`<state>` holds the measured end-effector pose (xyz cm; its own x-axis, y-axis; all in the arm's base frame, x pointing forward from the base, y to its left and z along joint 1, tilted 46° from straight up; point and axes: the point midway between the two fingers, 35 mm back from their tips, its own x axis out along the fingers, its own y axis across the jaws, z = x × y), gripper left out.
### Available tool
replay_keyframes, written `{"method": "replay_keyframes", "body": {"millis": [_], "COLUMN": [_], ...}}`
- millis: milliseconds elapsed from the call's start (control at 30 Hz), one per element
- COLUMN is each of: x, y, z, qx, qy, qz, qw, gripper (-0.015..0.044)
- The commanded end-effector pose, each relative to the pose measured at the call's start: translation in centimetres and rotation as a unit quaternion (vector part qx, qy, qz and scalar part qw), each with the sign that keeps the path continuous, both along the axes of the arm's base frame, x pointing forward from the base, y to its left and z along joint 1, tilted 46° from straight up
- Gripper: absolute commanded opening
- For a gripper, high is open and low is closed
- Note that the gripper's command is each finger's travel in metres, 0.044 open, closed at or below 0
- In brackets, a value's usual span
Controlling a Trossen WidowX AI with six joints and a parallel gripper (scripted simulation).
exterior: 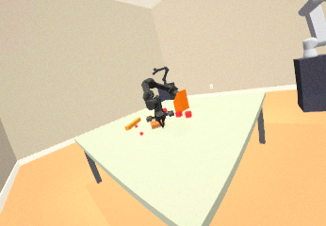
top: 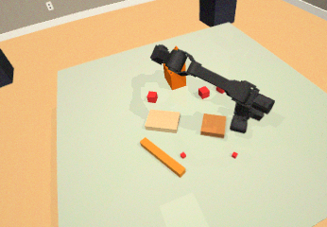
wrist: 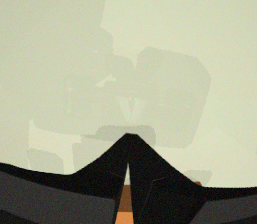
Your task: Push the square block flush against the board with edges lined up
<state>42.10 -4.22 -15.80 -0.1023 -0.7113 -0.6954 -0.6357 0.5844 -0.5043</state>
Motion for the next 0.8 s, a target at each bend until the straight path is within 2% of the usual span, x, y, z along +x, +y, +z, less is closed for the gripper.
{"method": "replay_keyframes", "body": {"millis": [0,133,300,533,767], "x": [0.1,0.5,0.5,-2.2,-2.8], "y": [0.8,3.7,3.7,3.1,-0.9], "z": [0.8,3.7,3.7,4.7,0.9], "qx": [0.001,0.002,0.002,0.008,0.007], "qy": [0.001,0.002,0.003,0.046,0.047], "qz": [-0.001,-0.004,-0.002,0.04,0.04], "qw": [1.0,1.0,1.0,0.998,0.998], "gripper": [0.0,0.0,0.0,0.0,0.0]}}
